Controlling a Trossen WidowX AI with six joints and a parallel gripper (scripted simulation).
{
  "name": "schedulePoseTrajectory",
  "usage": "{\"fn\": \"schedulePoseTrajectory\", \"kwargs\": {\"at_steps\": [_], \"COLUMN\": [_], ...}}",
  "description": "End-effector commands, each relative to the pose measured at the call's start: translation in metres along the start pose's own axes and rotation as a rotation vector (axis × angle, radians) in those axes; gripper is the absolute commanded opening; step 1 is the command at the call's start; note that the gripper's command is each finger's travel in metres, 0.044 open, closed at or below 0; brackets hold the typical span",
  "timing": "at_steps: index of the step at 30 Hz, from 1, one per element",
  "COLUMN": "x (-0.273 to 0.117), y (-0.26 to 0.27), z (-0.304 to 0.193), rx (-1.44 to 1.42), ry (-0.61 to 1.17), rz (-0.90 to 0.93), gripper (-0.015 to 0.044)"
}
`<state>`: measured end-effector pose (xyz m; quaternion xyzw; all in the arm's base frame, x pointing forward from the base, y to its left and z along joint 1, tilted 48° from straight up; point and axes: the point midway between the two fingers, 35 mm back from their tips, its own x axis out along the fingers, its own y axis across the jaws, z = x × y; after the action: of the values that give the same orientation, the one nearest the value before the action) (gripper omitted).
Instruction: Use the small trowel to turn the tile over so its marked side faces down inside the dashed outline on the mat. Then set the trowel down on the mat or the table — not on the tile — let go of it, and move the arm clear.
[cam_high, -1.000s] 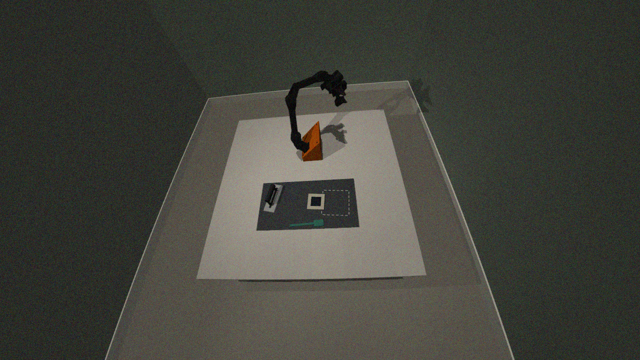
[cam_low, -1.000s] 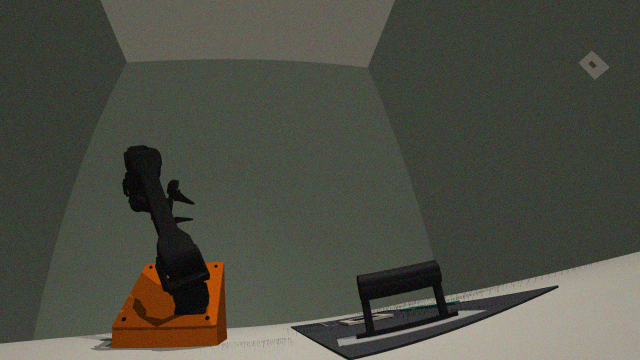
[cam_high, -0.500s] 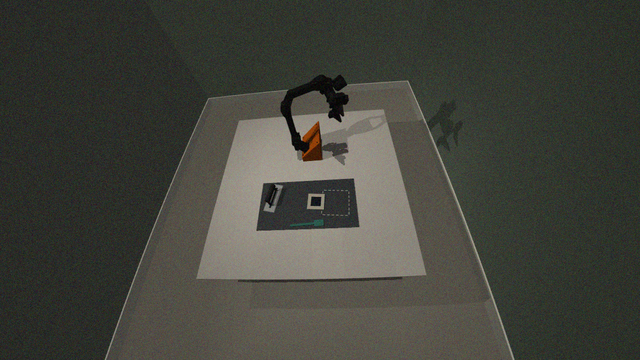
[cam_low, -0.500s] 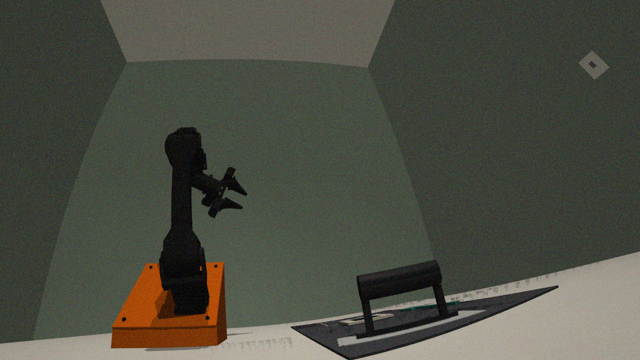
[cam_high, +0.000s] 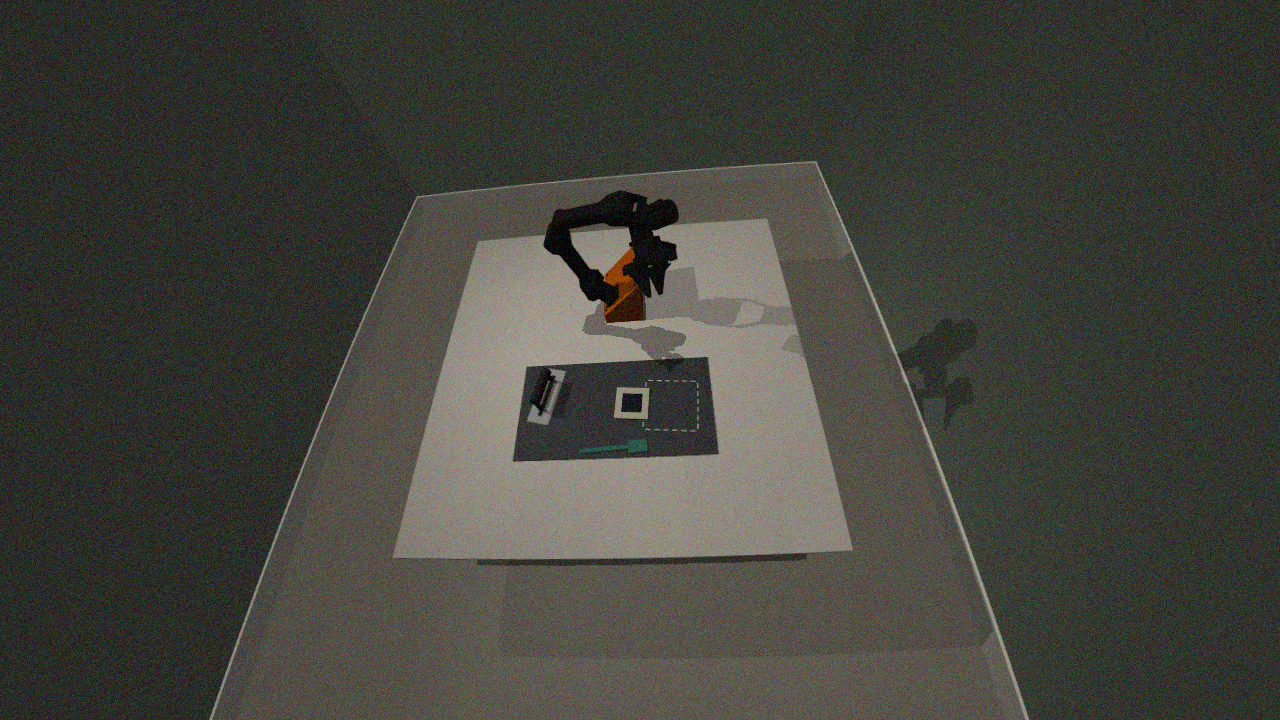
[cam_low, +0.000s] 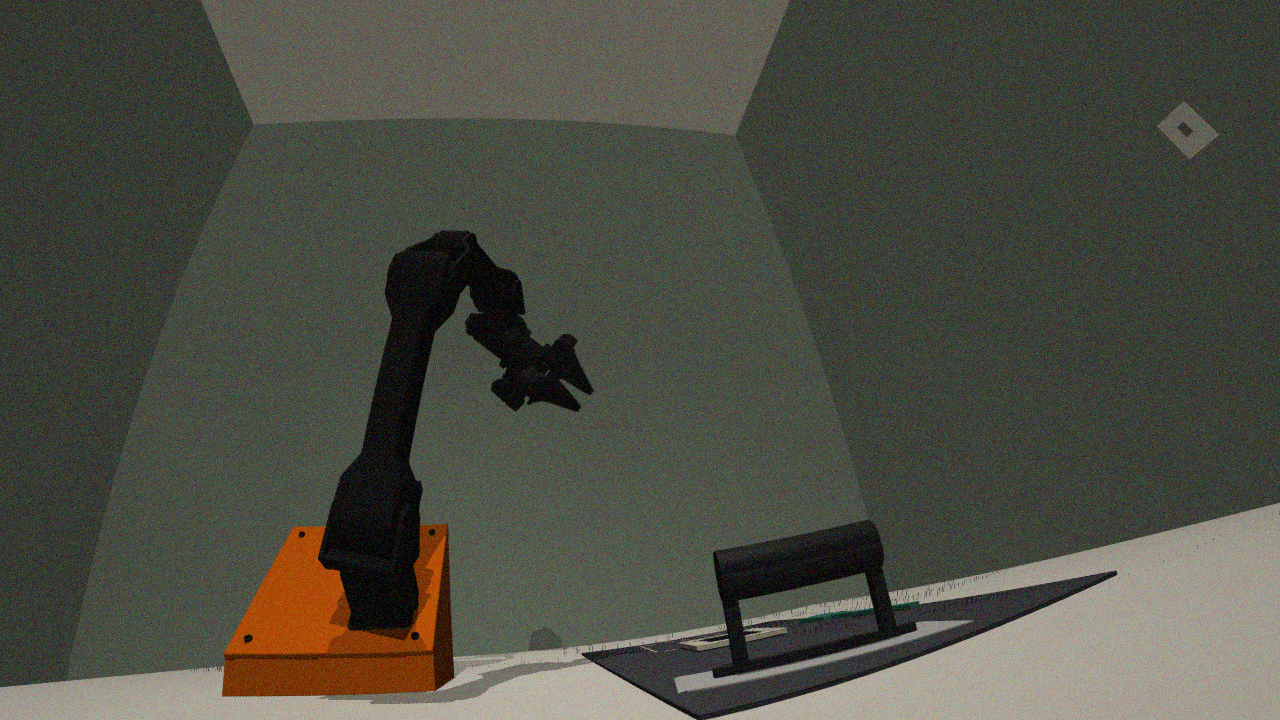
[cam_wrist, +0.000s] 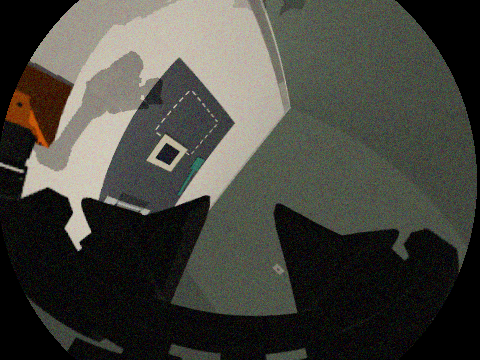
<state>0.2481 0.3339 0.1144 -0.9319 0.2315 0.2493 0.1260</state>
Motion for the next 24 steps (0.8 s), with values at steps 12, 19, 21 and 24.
{"fn": "schedulePoseTrajectory", "kwargs": {"at_steps": [12,19,21,24], "x": [0.131,0.166,0.172,0.179], "y": [0.092,0.162,0.184,0.216], "z": [-0.148,-0.202,-0.216,-0.234], "rx": [-0.334,-0.425,-0.447,-0.484], "ry": [-0.149,-0.272,-0.31,-0.37], "rz": [0.388,0.513,0.542,0.581], "gripper": [0.027,0.027,0.027,0.027]}}
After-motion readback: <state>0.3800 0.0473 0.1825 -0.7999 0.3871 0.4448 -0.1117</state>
